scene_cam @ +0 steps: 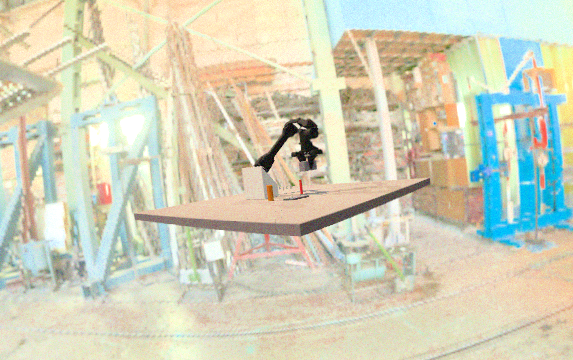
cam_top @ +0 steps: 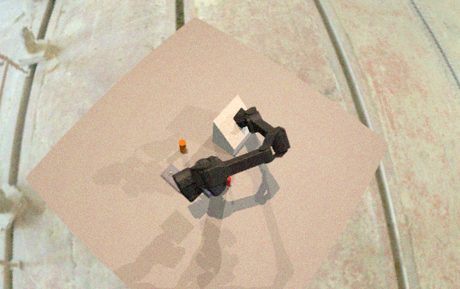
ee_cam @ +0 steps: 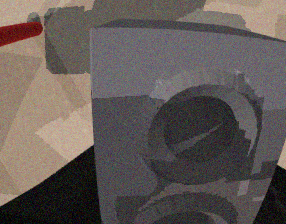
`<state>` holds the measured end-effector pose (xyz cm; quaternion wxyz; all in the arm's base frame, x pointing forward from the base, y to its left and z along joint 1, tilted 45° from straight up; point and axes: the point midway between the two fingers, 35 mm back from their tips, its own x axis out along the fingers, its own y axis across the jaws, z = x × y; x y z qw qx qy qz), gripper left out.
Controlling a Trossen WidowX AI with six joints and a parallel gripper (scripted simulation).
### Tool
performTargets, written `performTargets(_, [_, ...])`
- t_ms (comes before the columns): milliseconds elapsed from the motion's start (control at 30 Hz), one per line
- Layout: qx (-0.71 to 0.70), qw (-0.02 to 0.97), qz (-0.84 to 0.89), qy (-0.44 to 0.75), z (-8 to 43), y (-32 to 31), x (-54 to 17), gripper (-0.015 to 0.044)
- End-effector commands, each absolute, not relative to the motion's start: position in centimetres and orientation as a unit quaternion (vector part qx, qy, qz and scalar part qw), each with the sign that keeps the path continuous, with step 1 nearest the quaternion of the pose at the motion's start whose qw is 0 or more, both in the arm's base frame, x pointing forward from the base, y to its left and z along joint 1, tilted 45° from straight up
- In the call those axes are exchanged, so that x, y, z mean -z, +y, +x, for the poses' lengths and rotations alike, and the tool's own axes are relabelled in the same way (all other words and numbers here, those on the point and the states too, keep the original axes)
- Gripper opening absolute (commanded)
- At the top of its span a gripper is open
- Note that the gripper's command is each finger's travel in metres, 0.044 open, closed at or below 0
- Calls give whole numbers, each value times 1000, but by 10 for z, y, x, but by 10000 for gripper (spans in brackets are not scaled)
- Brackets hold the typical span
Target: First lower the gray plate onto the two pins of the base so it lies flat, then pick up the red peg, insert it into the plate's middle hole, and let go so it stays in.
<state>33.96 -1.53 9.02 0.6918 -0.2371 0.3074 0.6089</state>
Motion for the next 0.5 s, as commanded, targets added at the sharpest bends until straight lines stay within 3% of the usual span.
performTargets(0, [-608, 692, -242, 306, 343, -22, -82, 0])
performTargets(467, [-608, 691, -245, 304, 352, -37, -39, 0])
